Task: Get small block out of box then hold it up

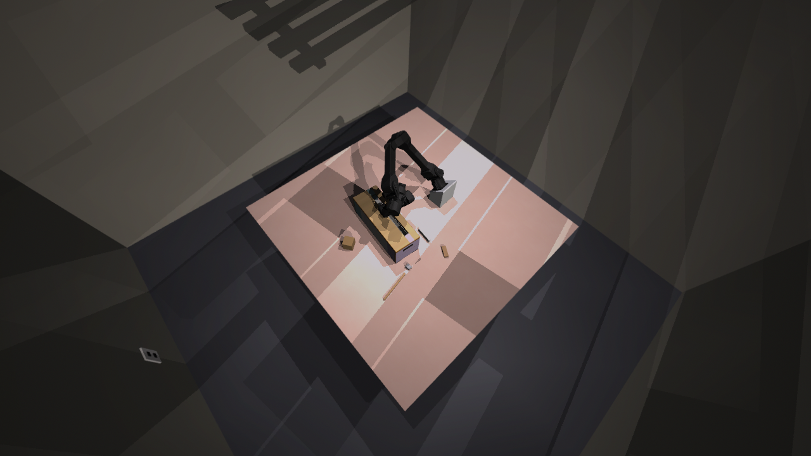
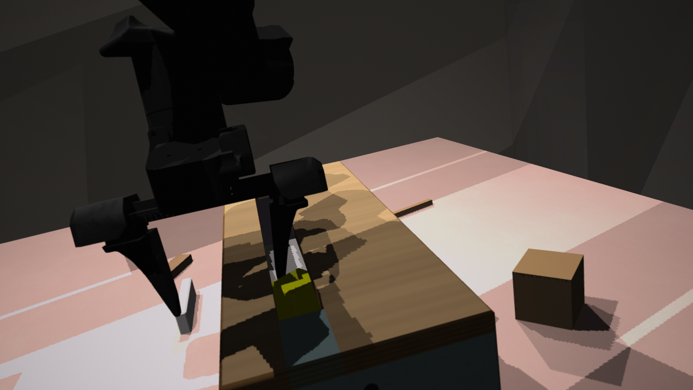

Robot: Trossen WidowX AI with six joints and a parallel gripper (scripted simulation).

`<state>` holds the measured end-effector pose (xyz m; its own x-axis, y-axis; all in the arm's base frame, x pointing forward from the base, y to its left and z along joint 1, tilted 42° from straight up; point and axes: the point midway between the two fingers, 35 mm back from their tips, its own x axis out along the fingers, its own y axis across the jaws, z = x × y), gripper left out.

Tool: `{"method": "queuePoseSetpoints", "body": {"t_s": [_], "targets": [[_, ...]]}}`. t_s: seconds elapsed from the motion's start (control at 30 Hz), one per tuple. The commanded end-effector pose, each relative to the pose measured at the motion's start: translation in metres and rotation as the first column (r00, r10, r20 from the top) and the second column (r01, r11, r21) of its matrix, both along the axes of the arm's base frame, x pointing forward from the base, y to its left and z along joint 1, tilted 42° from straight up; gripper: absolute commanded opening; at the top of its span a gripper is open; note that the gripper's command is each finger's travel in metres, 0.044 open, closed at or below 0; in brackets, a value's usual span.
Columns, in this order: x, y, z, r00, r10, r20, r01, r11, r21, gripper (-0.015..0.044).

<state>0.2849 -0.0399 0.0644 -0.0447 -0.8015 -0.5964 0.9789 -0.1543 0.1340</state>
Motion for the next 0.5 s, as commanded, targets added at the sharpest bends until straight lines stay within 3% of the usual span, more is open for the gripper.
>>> {"method": "queuePoseSetpoints", "body": {"t_s": [0.0, 0.47], "targets": [[-0.0016, -0.0045, 0.0027, 1.000, 0.000, -0.002, 0.000, 1.000, -0.003, 0.0400], [0.0004, 0.0016, -0.0028, 1.000, 0.000, -0.002, 0.000, 1.000, -0.002, 0.0400]]}}
